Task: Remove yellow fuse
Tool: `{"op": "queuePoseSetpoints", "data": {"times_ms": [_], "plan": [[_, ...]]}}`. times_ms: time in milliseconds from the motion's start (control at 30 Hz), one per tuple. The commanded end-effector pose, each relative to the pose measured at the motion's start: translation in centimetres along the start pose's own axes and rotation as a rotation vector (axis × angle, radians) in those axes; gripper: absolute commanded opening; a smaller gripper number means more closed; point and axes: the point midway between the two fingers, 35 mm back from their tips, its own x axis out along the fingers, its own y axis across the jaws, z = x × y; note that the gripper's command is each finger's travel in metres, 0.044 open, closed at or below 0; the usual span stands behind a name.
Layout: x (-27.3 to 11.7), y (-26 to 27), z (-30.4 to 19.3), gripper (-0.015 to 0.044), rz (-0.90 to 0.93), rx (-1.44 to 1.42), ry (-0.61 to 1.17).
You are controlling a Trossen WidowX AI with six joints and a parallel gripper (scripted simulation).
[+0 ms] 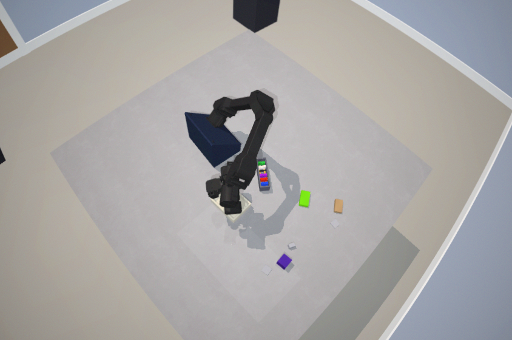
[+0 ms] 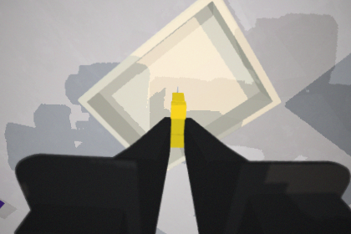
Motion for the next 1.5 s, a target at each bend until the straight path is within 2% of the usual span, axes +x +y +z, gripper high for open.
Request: {"op": "queuePoseSetpoints", "data": {"times_ms": [0,167,600,733,1467], "plan": [[1.0,-0.2,0.0,0.0,-0.01,0.007,0.005],[1.1,-0.2,0.0,0.0,-0.01,0.007,0.005],[0.4,-0.1,0.0,0.033,-0.004,0.001,0.0],[-2.9,-0.1,0.1,0.033,-0.009,0.007,0.004],[-2.9,-0.1,0.1,0.033,-0.007,0.013,0.008]]}}
